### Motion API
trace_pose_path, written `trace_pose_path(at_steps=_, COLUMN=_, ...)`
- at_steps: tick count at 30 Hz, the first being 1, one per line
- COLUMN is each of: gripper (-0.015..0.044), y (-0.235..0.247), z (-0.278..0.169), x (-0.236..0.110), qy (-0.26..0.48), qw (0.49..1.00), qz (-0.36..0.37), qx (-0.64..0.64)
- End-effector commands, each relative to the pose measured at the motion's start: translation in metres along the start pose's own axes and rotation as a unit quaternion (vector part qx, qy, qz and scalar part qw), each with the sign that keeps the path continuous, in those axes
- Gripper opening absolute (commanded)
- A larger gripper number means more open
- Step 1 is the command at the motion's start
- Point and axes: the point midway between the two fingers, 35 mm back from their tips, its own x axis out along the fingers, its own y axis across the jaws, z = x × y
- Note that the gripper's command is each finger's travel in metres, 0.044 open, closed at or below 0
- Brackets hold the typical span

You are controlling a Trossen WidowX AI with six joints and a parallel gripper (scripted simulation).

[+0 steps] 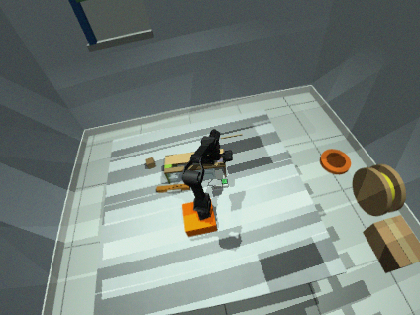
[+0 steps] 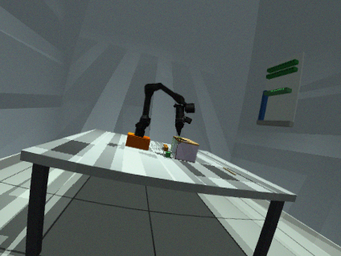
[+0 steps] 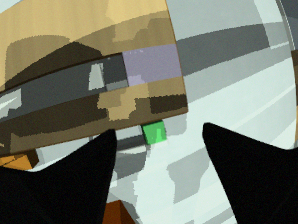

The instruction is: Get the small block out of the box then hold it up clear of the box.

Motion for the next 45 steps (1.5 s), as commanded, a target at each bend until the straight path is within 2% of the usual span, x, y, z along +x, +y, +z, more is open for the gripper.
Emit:
trace_pose_path(at_steps=1, gripper=0.0285, y=-0.009, z=-0.019, x=0.005, qy=0.003, qw=0.885, qz=0.052, qx=0.462)
trace_pose_path(at_steps=9, gripper=0.0285, y=-0.015, z=-0.024, x=0.004, qy=0.012, qw=0.745, qz=0.076, qx=0.663)
trace_pose_path(at_steps=16, gripper=0.0285, y=-0.020, z=-0.029, x=0.002, qy=0.028, qw=0.585, qz=0.095, qx=0.805)
trace_pose_path(at_steps=25, gripper=0.0285, y=-0.025, z=-0.034, x=0.000, qy=0.056, qw=0.345, qz=0.112, qx=0.930)
trace_pose_path(at_steps=35, gripper=0.0285, y=-0.030, z=-0.039, x=-0.002, qy=0.095, qw=0.057, qz=0.117, qx=0.987)
trace_pose_path(at_steps=37, gripper=0.0285, y=-0.030, z=-0.039, x=-0.002, qy=0.097, qw=0.043, qz=0.116, qx=0.988)
trace_pose_path(at_steps=45, gripper=0.0285, y=-0.030, z=-0.039, x=-0.002, qy=0.097, qw=0.043, qz=0.116, qx=0.988)
